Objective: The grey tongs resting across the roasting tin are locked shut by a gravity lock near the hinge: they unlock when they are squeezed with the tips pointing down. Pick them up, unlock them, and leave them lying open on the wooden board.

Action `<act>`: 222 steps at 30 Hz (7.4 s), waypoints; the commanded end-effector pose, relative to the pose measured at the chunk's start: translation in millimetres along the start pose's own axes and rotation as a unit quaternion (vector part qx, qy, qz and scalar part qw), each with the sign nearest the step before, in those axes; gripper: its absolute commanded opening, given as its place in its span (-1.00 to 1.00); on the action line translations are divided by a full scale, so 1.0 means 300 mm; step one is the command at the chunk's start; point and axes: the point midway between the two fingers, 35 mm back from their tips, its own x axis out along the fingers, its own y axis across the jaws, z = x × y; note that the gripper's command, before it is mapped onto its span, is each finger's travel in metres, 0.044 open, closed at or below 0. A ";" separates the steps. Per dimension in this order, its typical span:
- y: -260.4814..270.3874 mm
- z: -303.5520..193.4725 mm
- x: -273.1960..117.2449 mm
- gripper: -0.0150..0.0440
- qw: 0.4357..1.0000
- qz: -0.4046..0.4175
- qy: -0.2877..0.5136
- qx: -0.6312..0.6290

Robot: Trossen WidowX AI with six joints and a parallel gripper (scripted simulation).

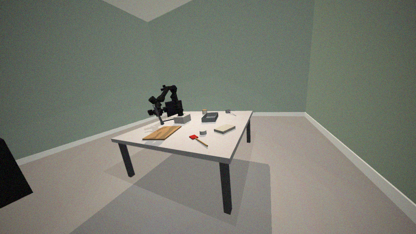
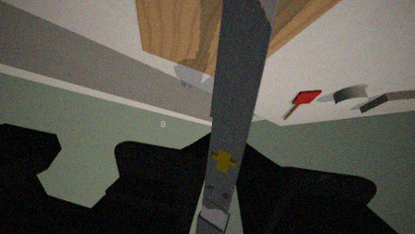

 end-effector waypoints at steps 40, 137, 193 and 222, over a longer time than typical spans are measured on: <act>-0.055 -0.026 -0.128 -1.00 0.991 -0.013 0.127 -0.043; -0.046 0.133 0.117 -1.00 0.888 0.014 -0.458 -0.043; -0.033 0.346 0.265 -0.64 0.887 0.012 -0.459 -0.039; -0.139 0.325 0.026 1.00 0.887 0.012 -0.461 -0.040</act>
